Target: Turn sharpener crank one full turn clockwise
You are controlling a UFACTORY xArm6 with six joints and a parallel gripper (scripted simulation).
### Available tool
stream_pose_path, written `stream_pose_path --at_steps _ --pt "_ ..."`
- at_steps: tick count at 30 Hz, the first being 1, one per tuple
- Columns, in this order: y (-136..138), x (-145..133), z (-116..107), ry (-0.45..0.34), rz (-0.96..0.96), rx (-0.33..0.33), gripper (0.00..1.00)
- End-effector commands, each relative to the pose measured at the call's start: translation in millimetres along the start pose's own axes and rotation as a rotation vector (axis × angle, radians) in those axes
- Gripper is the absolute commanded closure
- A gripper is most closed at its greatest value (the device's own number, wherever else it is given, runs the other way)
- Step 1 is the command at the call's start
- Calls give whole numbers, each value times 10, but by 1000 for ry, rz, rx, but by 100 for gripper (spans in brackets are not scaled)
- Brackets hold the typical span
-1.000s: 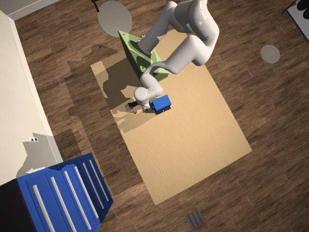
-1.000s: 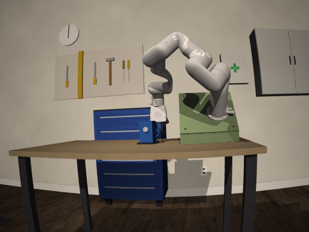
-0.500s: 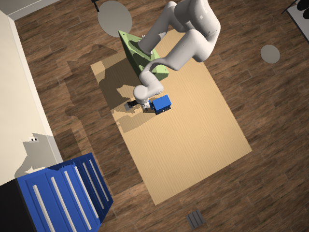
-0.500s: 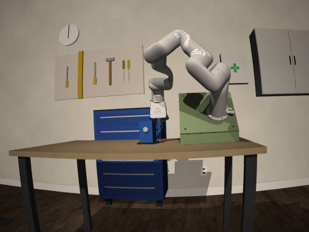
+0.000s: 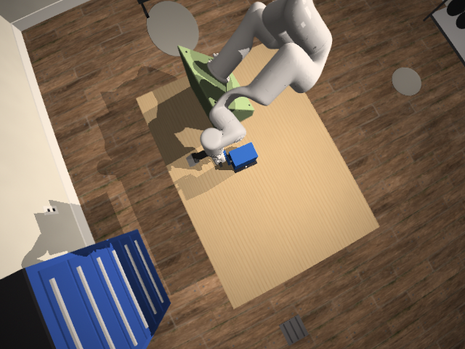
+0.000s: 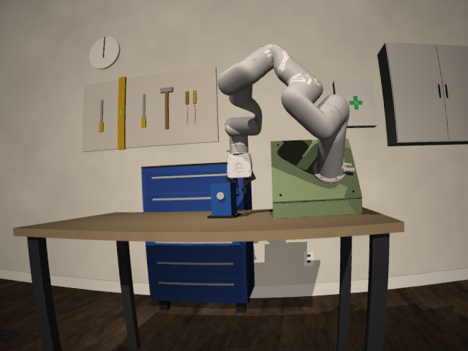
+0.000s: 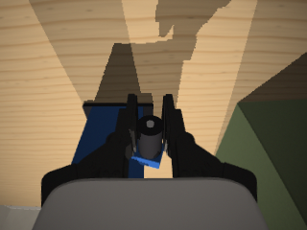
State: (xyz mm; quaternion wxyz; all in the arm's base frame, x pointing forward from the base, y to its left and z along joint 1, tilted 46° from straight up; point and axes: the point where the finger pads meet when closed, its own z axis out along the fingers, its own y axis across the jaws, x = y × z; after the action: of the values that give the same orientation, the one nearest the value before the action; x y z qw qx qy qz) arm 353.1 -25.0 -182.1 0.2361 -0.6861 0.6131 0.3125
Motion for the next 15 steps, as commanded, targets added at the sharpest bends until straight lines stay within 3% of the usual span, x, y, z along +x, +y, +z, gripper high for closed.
stream_pose_path --at_steps 1,15 --pt "-13 5 -16 2 -1 3 100" --pt "-29 5 -61 2 -1 3 100"
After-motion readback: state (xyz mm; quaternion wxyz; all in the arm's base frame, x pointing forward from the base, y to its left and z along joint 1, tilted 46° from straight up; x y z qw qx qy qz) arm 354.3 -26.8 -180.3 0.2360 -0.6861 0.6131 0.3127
